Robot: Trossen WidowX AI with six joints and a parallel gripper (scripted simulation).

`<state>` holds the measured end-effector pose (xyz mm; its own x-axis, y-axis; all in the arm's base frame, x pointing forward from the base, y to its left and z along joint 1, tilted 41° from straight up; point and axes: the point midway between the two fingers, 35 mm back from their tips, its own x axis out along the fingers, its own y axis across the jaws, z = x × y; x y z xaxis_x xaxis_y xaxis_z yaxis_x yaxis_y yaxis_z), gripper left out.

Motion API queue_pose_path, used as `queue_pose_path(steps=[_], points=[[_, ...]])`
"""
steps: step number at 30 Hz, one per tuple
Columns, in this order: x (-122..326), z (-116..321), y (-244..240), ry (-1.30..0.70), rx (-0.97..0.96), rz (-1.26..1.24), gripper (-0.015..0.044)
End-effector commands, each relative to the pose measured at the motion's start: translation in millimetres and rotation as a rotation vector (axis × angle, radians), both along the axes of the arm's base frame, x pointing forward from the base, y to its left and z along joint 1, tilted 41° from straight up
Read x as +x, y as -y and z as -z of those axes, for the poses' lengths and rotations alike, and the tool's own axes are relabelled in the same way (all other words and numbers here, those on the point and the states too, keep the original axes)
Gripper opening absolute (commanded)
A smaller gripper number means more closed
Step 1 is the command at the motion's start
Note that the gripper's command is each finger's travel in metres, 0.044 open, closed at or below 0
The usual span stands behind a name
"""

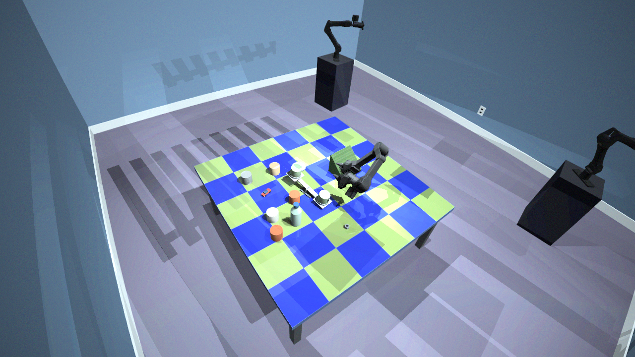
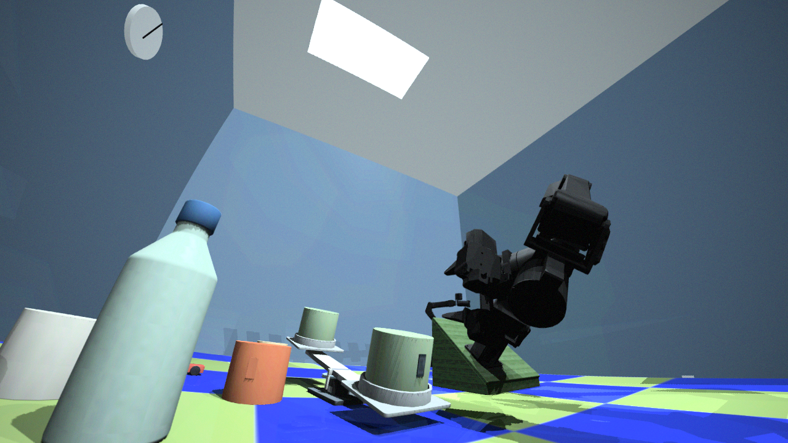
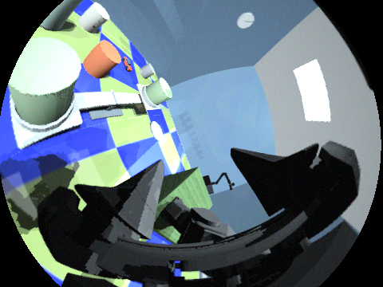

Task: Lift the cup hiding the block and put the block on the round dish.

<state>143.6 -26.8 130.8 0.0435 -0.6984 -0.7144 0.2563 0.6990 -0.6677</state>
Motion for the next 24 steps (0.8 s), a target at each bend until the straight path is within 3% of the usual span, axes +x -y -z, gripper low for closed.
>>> queue_pose_path(steps=[1, 24], points=[[0, 0, 0, -0.003, 0.002, 0.002, 0.0426], [-20, 29, 7, -0.392, 0.450, 0.179, 0.0440]])
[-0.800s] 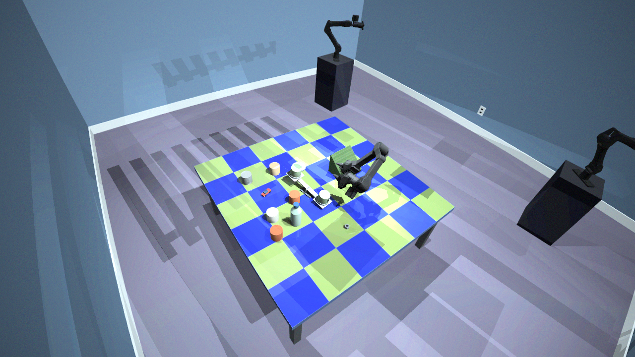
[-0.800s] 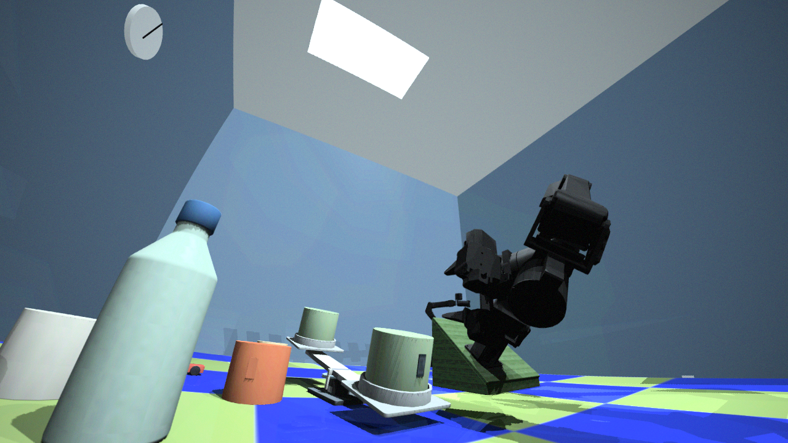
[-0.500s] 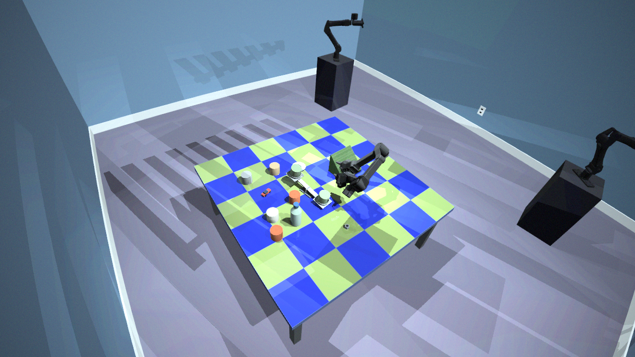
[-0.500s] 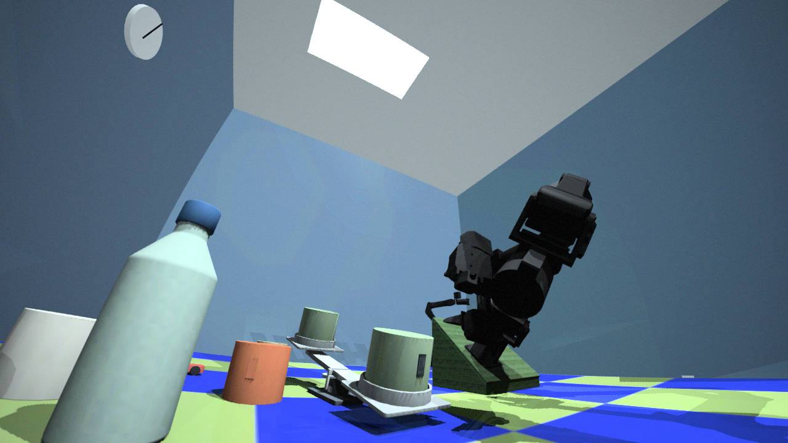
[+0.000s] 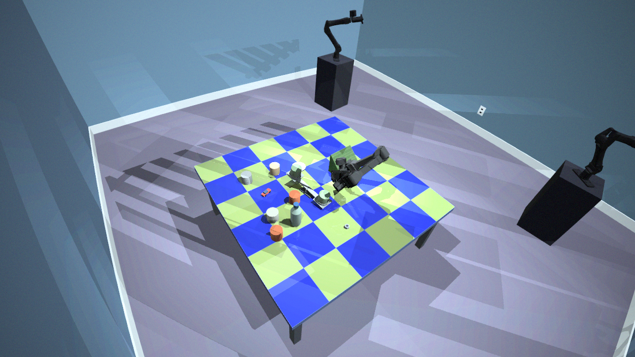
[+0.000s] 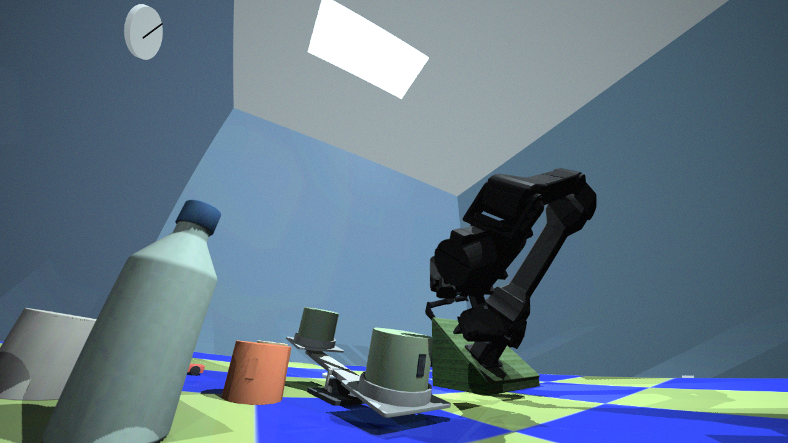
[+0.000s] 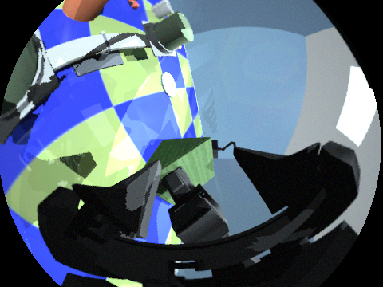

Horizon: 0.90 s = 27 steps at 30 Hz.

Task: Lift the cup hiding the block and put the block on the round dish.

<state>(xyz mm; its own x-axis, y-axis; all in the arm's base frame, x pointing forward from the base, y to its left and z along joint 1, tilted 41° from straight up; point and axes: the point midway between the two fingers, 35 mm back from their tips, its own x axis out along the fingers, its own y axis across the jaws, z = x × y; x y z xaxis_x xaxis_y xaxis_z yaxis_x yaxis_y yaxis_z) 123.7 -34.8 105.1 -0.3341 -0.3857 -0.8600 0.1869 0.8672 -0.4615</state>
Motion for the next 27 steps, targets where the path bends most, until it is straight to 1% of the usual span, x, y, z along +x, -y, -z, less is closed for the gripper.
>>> queue_pose_path(steps=[1, 13, 27], points=[[0, 4, -1, -0.044, 0.119, 0.027, 0.0440], [3, 12, -3, -0.074, 0.448, 0.086, 0.0440], [18, 14, 5, 0.063, 0.777, 0.138, 0.0440]])
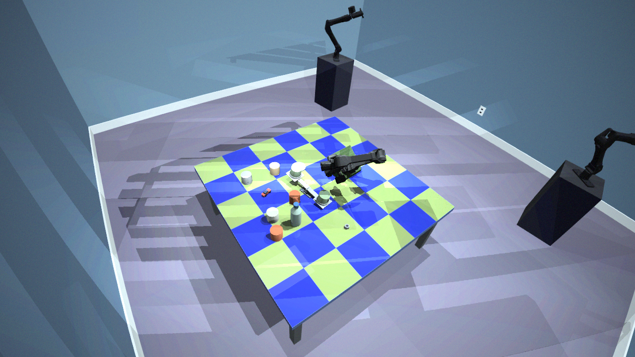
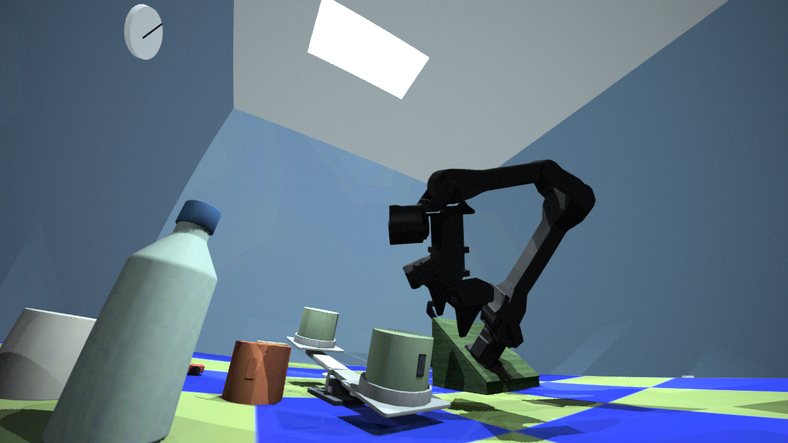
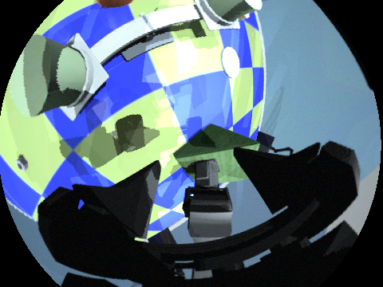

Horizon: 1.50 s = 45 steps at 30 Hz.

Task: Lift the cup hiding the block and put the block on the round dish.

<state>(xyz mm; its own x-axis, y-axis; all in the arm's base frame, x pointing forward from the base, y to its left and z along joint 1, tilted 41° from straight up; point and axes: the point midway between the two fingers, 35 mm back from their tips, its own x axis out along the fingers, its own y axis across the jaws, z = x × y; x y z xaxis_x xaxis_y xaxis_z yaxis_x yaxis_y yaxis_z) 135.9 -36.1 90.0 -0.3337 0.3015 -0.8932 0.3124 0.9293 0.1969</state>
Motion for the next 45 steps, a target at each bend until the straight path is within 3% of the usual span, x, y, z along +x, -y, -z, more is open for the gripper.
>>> queue_pose_path(steps=[1, 22, 41, 45], points=[[8, -1, 5, 0.071, 0.096, 0.030, 0.0440], [38, -11, 51, 0.581, 0.389, 0.157, 0.0440], [38, -32, 130, 1.161, 0.289, 0.244, 0.0440], [36, -34, 137, 1.207, 0.264, 0.248, 0.0440]])
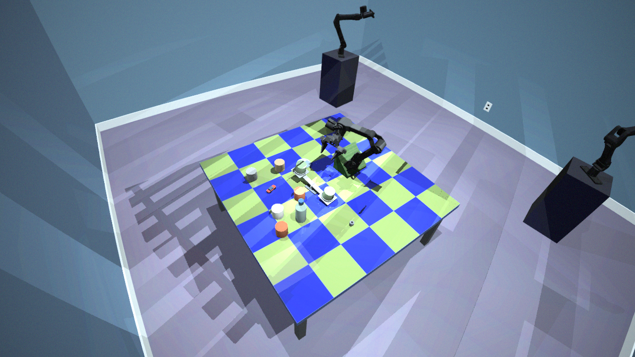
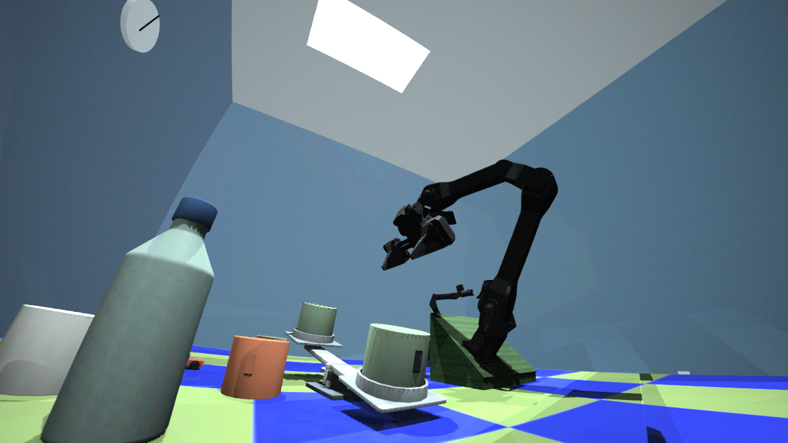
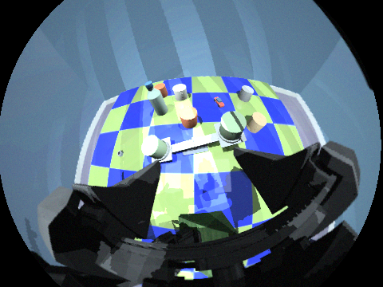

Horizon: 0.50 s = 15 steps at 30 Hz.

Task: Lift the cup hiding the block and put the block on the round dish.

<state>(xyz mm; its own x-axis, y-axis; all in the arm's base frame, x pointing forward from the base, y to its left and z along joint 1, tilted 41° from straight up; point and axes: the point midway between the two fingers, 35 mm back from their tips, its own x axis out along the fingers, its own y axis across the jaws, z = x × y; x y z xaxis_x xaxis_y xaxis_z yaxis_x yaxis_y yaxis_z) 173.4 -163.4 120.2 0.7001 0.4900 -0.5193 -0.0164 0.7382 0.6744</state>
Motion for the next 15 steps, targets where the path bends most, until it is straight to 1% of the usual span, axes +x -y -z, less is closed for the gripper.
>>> queue_pose_path(steps=[1, 8, 15], points=[[-1, -4, 10, 0.058, -0.032, 0.027, 0.0440], [1, -4, 9, 0.043, -0.016, 0.027, 0.0440], [20, -5, -6, -0.129, 0.134, 0.033, 0.0440]])
